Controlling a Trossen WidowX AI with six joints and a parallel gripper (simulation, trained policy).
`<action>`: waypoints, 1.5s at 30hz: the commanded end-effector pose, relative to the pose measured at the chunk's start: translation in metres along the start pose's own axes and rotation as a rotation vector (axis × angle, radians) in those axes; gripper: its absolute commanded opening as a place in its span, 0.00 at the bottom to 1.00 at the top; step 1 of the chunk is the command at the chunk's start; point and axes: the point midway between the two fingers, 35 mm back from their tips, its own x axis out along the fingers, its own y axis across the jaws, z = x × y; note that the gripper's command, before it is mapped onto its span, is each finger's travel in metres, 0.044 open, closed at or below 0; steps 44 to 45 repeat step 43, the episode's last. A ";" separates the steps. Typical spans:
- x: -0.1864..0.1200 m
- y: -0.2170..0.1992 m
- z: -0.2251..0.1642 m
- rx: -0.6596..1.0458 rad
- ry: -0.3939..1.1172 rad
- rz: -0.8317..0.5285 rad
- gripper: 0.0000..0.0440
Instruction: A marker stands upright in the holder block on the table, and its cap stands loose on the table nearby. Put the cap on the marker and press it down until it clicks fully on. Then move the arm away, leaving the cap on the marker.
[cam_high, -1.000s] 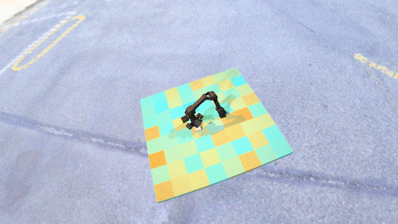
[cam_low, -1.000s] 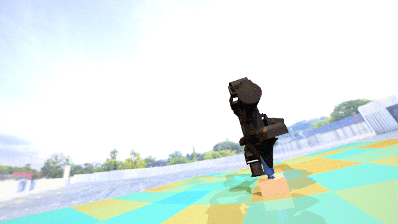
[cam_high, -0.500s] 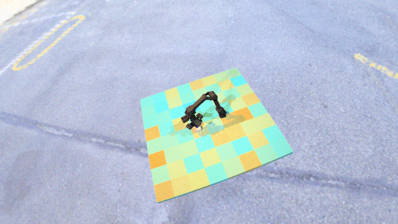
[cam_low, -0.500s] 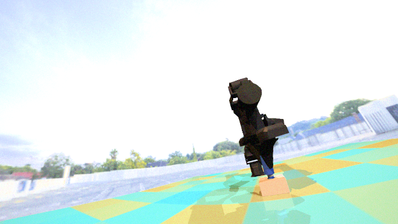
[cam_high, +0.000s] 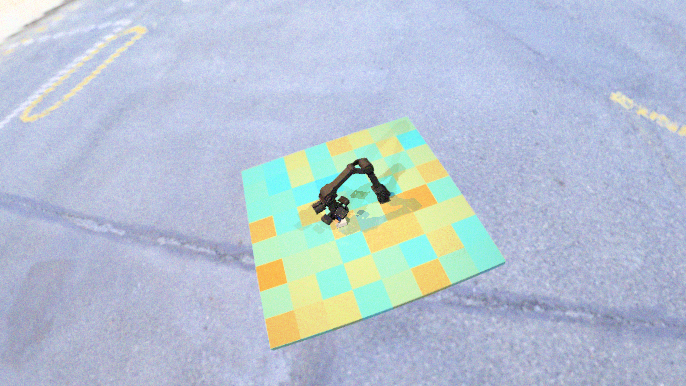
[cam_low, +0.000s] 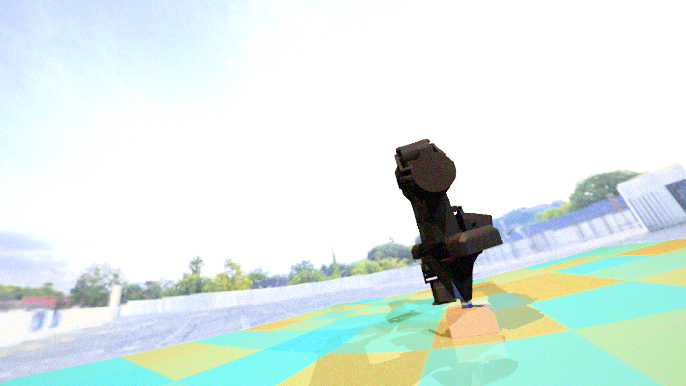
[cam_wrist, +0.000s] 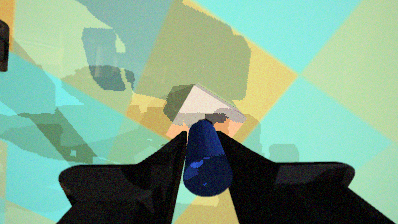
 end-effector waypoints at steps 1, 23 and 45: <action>0.009 0.012 0.004 -0.015 -0.024 0.048 0.38; -0.008 0.018 0.017 -0.069 -0.049 -0.038 1.00; -0.064 0.013 0.017 -0.117 -0.018 -0.183 0.95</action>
